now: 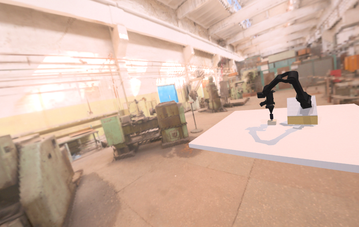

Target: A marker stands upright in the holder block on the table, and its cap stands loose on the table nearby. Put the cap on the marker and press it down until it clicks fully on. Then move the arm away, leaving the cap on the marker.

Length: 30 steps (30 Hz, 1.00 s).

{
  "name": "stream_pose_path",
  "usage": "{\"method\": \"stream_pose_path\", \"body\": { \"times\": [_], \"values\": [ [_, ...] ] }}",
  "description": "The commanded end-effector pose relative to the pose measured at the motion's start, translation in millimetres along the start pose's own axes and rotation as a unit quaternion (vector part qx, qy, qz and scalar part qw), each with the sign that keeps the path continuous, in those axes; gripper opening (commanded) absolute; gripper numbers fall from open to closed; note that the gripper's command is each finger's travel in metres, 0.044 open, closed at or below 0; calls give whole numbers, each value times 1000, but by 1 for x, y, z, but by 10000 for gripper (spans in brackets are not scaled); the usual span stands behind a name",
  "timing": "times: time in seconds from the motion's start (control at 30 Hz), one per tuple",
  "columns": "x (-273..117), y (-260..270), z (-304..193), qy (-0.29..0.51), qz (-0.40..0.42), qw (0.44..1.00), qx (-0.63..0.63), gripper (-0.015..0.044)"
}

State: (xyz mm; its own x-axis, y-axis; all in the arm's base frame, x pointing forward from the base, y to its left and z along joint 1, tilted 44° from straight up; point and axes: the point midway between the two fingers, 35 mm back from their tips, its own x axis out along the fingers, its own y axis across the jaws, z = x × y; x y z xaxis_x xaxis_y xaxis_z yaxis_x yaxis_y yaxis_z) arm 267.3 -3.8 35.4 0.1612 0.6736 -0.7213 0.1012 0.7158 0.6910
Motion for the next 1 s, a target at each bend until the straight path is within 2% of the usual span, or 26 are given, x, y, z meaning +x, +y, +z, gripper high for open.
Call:
{"method": "stream_pose_path", "body": {
  "times": [0.0,0.2,0.43,0.63,0.8,0.97],
  "values": [
    [7,0,-1,1,2,1000,3,0],
    [15,0,0,1,3,1000,3,0],
    [7,-1,2,-3,-1,1000,0,0],
    [-70,-2,3,-2,-2,1000,2,0],
    [-80,-1,2,-2,-1,1000,2,0],
    [-80,-1,2,-2,-1,1000,2,131]
  ]
}}
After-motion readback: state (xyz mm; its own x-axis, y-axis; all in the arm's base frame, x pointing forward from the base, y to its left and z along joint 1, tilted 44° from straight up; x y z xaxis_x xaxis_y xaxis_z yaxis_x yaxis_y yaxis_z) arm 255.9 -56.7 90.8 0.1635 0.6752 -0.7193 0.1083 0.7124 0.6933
